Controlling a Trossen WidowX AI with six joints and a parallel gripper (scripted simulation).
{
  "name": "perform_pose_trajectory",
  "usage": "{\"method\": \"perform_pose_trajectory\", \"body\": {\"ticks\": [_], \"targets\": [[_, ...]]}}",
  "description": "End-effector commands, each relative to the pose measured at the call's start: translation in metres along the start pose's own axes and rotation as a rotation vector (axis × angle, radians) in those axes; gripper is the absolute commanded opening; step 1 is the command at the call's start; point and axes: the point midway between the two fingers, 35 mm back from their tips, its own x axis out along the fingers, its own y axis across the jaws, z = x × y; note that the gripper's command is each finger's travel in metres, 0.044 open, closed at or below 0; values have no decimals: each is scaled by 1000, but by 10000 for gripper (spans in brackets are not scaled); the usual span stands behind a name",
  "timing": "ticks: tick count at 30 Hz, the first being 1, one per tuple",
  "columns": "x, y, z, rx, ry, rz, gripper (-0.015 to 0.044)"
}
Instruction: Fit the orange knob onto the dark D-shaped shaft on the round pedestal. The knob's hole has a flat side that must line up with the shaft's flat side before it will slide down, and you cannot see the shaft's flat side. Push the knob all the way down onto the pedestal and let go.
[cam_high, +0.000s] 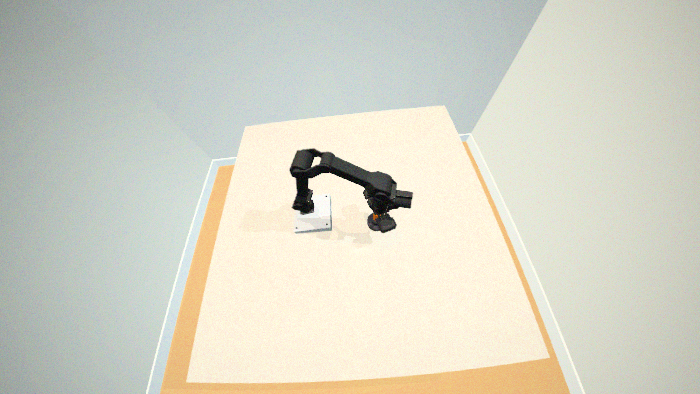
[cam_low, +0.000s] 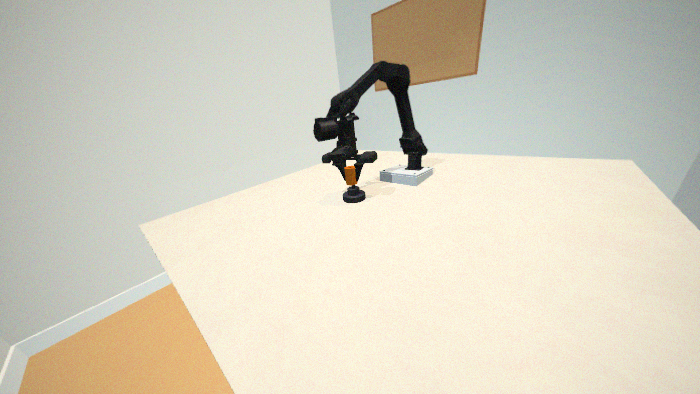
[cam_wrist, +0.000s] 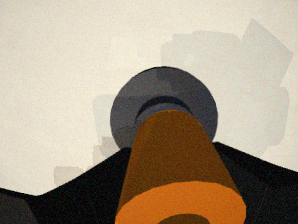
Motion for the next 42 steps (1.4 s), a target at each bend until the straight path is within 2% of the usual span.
{"method": "perform_pose_trajectory", "body": {"ticks": [1,9,16,42], "targets": [[0,-1,1,-5,-3,-4,0],[-5,0,-1,-14,-3,-4,0],[-4,2,-4,-212,-2,-4,0],[-1,-1,1,-214,-2,-4,0]]}}
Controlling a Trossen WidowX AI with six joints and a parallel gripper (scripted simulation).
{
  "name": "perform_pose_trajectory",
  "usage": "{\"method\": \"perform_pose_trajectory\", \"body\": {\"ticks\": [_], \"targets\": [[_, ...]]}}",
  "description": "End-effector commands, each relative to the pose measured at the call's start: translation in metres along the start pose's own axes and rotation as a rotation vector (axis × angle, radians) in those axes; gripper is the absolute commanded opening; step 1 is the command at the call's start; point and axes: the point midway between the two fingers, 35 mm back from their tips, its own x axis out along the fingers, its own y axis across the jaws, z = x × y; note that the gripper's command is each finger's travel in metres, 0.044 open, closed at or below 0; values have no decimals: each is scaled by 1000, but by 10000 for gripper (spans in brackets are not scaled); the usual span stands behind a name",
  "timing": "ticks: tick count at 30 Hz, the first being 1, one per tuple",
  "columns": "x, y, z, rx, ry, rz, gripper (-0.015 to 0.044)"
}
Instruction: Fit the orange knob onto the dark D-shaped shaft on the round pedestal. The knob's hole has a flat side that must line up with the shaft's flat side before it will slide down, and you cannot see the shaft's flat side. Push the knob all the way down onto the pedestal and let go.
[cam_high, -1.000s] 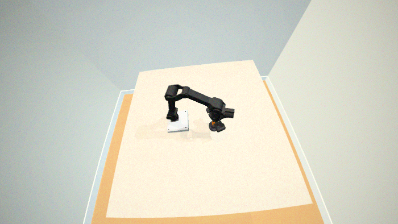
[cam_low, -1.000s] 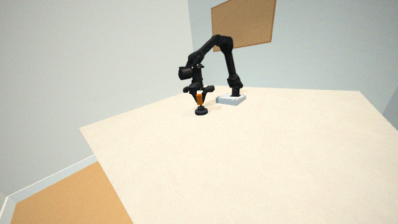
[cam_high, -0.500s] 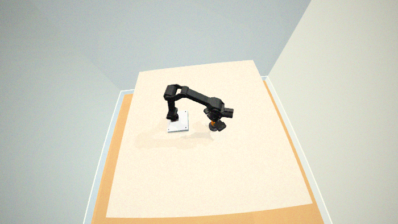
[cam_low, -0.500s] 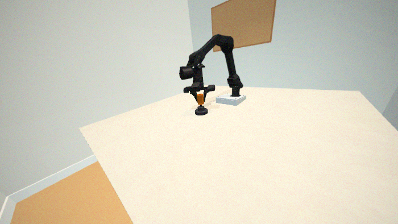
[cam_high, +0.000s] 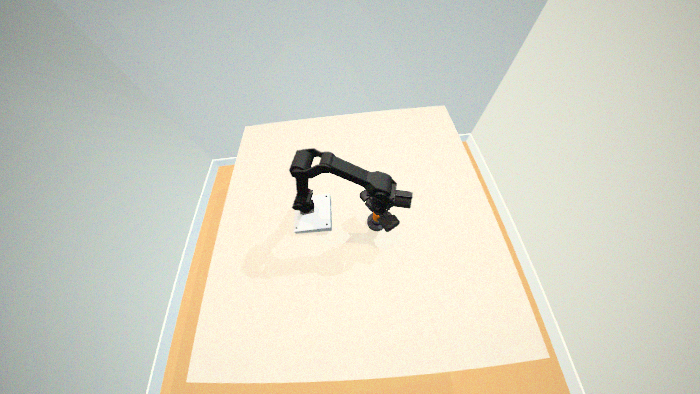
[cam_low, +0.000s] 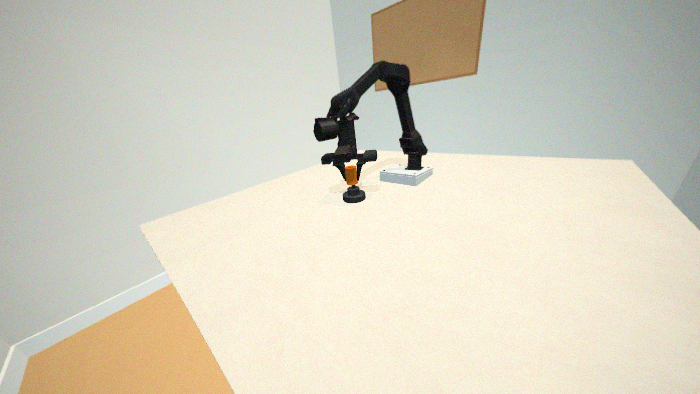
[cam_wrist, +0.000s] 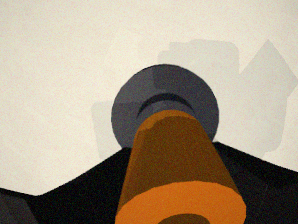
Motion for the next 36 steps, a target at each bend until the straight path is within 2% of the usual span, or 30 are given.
{"method": "perform_pose_trajectory", "body": {"ticks": [1,20,27,36], "targets": [[1,-2,1,-5,-5,-7,0],[-4,1,-1,-5,-4,-7,0],[-4,2,-3,-204,-4,-7,0],[-2,2,-2,-214,-4,-7,0]]}}
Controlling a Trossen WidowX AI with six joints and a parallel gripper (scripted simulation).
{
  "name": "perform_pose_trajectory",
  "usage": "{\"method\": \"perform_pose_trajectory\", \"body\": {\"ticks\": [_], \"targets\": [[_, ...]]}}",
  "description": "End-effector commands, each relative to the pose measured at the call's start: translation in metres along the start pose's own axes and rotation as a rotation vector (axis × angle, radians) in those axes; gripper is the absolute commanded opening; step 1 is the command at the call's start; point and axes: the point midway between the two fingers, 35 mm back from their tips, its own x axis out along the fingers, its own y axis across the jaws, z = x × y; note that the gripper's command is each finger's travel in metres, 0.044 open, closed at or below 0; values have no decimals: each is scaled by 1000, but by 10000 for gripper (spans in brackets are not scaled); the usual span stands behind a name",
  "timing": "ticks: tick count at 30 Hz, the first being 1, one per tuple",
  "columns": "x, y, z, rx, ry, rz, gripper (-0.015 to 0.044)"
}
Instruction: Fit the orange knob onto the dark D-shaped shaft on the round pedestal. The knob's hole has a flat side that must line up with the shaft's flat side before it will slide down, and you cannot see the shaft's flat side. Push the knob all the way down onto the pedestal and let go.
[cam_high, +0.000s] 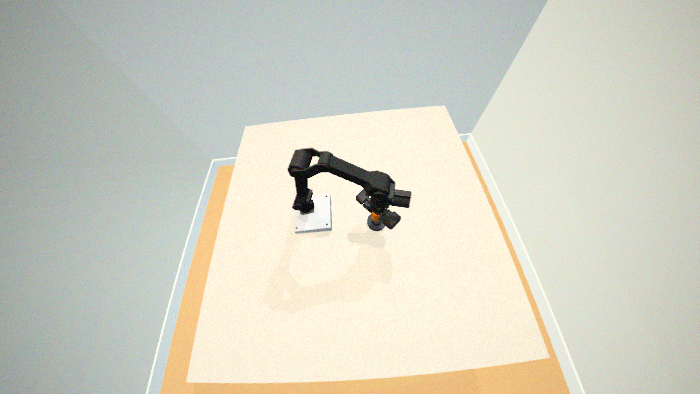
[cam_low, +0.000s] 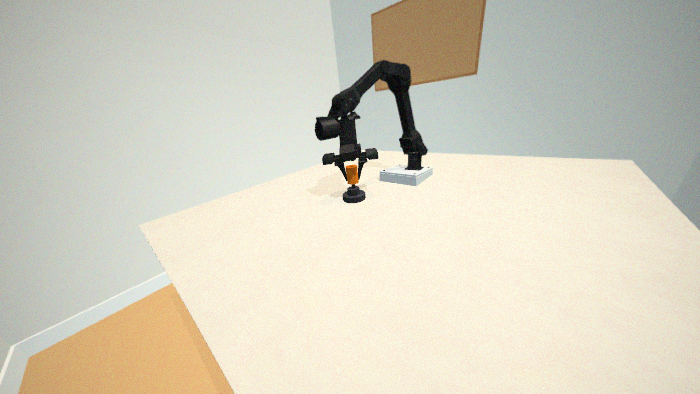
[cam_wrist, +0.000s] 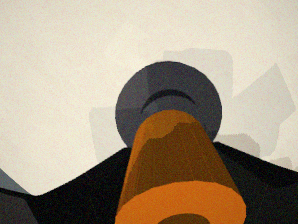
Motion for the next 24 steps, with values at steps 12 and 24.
{"method": "perform_pose_trajectory", "body": {"ticks": [12,24], "targets": [[2,-5,3,-8,-1,-5,0],[2,-4,2,-8,-1,-5,0]]}}
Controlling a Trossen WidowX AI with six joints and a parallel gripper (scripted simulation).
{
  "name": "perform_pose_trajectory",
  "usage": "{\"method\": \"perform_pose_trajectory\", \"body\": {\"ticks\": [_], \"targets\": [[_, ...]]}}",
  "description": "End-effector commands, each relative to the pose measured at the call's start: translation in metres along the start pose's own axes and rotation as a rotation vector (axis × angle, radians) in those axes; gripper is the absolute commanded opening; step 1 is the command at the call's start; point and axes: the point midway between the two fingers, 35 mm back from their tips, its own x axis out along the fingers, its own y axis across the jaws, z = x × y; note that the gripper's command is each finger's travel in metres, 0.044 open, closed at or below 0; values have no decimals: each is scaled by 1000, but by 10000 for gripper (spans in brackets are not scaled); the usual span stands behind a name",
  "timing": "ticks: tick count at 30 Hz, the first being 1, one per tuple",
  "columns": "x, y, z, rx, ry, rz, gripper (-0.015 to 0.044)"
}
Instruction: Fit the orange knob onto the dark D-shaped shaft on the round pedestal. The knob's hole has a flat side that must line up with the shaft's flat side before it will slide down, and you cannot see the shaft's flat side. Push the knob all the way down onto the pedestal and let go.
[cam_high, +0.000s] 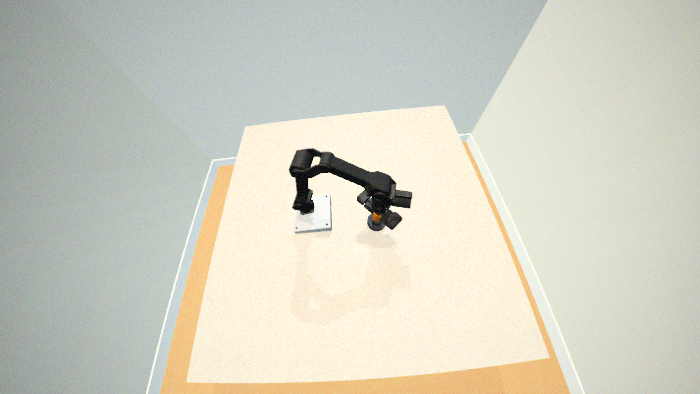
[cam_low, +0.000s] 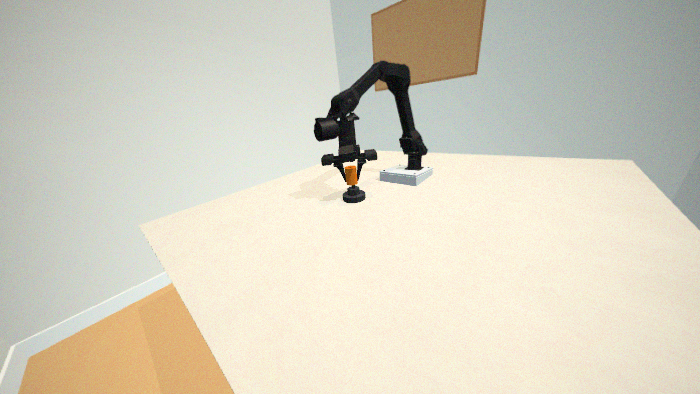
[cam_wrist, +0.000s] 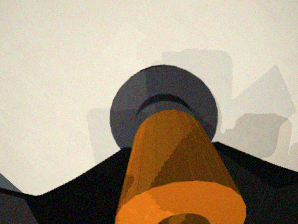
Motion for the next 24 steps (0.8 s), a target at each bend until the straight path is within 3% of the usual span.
{"method": "perform_pose_trajectory", "body": {"ticks": [1,13,24], "targets": [[-2,0,-1,-5,1,-2,0],[-4,4,-3,-214,1,-1,0],[-2,2,-2,-214,1,-2,0]]}}
